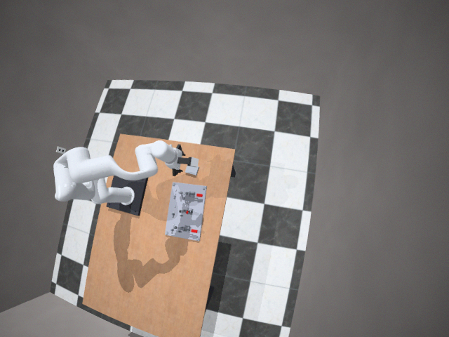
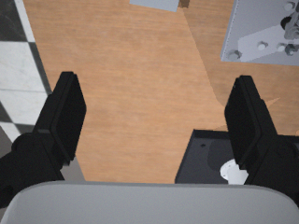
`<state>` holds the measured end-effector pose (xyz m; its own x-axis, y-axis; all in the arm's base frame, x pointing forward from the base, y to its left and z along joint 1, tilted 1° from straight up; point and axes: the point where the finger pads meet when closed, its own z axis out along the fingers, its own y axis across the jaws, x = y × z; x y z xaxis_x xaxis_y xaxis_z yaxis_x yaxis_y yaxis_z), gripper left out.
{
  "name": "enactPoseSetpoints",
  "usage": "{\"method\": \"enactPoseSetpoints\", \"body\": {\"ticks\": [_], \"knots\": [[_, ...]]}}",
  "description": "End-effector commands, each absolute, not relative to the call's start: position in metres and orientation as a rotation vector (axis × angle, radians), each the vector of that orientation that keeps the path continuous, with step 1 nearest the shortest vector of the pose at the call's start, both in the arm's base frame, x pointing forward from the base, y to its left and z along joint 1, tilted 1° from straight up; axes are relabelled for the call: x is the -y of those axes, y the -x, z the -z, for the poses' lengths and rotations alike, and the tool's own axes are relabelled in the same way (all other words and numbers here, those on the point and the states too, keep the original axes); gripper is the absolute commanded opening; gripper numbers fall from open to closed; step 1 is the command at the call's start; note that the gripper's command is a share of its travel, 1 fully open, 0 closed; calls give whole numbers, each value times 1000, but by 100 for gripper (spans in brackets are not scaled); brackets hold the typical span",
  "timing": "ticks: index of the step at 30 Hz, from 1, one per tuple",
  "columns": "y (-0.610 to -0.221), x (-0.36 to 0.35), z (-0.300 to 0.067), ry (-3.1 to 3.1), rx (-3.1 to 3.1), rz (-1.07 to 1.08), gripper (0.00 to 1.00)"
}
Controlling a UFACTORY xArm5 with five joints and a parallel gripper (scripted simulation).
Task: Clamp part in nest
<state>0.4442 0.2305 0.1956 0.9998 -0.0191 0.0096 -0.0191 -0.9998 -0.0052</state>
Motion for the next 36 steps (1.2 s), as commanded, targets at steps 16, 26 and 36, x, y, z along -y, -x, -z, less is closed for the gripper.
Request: {"method": "enactPoseSetpoints", "body": {"ticks": [16, 26, 36], "knots": [[-445, -231, -197, 3120, -293, 20, 100], [-446, -231, -197, 3120, -293, 20, 100], [-446, -231, -197, 3120, -293, 20, 100]]}}
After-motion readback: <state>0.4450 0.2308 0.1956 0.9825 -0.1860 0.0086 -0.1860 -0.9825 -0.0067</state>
